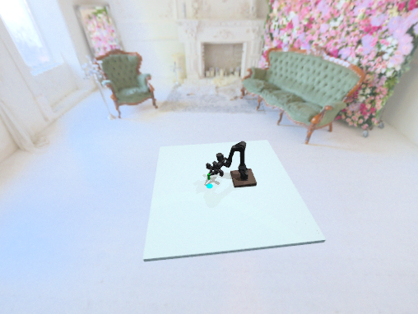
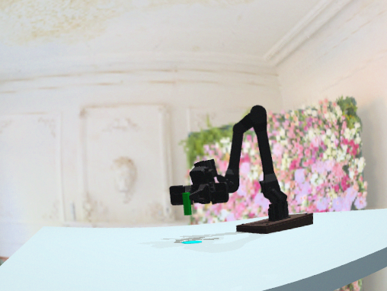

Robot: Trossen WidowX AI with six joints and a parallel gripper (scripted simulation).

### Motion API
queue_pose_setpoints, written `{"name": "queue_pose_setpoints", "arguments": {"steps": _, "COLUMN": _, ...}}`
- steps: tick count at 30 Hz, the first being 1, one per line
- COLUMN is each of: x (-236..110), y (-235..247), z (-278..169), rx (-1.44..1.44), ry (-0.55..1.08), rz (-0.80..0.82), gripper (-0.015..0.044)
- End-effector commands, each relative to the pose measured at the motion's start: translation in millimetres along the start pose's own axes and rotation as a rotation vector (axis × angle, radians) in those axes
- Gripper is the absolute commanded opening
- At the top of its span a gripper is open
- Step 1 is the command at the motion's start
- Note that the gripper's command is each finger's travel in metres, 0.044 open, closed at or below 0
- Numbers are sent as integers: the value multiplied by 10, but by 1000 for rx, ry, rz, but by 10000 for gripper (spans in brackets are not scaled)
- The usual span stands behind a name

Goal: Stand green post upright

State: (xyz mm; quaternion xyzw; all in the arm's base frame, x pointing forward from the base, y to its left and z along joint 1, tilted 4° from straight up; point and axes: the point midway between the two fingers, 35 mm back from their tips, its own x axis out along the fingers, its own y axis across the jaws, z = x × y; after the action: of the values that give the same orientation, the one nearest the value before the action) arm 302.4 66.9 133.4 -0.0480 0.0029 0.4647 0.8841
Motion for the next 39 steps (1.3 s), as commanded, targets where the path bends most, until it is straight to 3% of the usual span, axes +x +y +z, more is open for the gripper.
{"name": "queue_pose_setpoints", "arguments": {"steps": 1, "x": 10, "y": -1, "z": -92, "rx": -8, "ry": 0, "rz": 2, "gripper": 23}}
{"name": "queue_pose_setpoints", "arguments": {"steps": 39, "x": 77, "y": 83, "z": -820, "rx": -25, "ry": 28, "rz": 15, "gripper": 23}}
